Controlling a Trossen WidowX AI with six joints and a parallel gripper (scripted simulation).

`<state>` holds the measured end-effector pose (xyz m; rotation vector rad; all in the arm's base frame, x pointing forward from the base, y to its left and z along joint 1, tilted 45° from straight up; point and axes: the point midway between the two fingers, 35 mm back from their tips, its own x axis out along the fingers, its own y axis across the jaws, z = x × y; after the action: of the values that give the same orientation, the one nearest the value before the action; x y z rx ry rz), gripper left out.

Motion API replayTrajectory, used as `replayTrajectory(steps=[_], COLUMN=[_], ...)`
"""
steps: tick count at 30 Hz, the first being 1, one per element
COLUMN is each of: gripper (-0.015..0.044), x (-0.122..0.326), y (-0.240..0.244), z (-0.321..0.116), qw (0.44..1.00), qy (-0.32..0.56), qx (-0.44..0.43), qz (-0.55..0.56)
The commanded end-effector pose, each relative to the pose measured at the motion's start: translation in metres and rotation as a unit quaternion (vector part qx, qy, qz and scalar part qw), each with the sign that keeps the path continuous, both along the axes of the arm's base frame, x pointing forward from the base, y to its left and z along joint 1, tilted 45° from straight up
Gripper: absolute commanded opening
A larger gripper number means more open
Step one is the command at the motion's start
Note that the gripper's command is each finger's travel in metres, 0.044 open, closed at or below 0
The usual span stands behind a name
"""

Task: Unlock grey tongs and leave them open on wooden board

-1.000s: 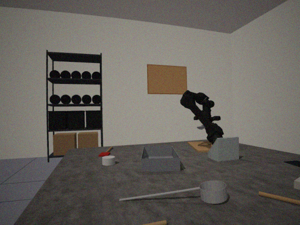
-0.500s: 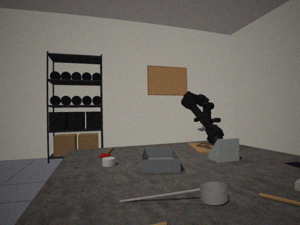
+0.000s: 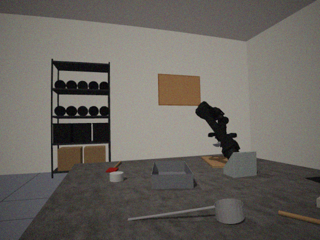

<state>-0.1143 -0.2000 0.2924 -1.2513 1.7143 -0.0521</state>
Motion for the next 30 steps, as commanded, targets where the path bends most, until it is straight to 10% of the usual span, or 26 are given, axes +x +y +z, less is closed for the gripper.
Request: replayTrajectory(steps=[1,30], gripper=[-0.0150,-0.0150], x=[-0.001,0.004], y=[-0.005,-0.037], z=[-0.007,-0.036], qw=[1.000,0.999], qy=[-0.003,0.010], qx=[0.007,0.021], qz=[0.001,0.025])
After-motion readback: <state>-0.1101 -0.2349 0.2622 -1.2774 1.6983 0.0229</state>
